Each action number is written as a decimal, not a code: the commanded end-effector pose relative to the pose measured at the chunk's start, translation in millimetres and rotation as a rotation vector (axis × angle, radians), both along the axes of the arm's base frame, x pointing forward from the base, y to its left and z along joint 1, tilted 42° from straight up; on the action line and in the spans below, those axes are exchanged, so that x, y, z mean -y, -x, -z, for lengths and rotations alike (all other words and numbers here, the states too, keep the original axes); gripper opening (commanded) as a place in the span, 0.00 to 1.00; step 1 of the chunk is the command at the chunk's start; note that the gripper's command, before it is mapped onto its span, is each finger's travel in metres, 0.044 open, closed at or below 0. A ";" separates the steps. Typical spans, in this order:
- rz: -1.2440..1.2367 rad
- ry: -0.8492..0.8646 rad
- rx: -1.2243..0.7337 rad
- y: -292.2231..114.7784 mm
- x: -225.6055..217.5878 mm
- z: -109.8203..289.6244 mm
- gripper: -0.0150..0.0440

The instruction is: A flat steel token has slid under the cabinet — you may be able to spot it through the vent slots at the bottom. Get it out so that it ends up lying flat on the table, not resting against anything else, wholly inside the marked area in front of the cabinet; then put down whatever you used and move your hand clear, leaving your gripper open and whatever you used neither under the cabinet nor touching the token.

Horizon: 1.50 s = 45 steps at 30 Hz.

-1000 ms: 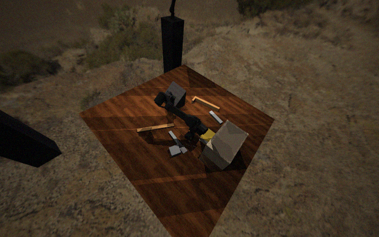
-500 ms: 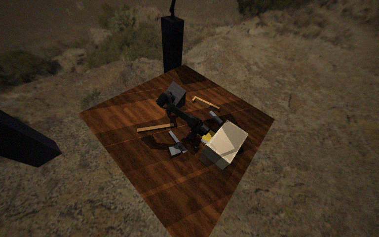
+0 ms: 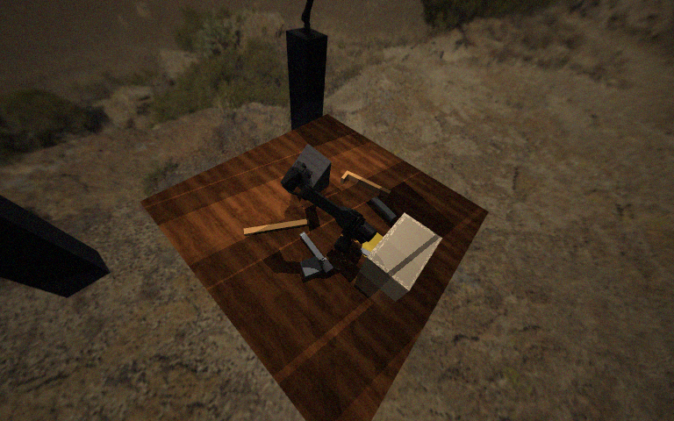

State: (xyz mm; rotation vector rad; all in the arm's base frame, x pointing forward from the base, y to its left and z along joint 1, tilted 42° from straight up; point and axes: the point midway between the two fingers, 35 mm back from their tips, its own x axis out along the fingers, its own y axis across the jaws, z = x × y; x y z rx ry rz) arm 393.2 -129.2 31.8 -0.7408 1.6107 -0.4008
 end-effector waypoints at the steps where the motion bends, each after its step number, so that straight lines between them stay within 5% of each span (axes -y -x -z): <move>1: 0.002 0.001 0.005 -6.2 -0.7 0.7 0.25; 45: 0.002 0.000 0.005 -6.0 -18.9 21.0 0.25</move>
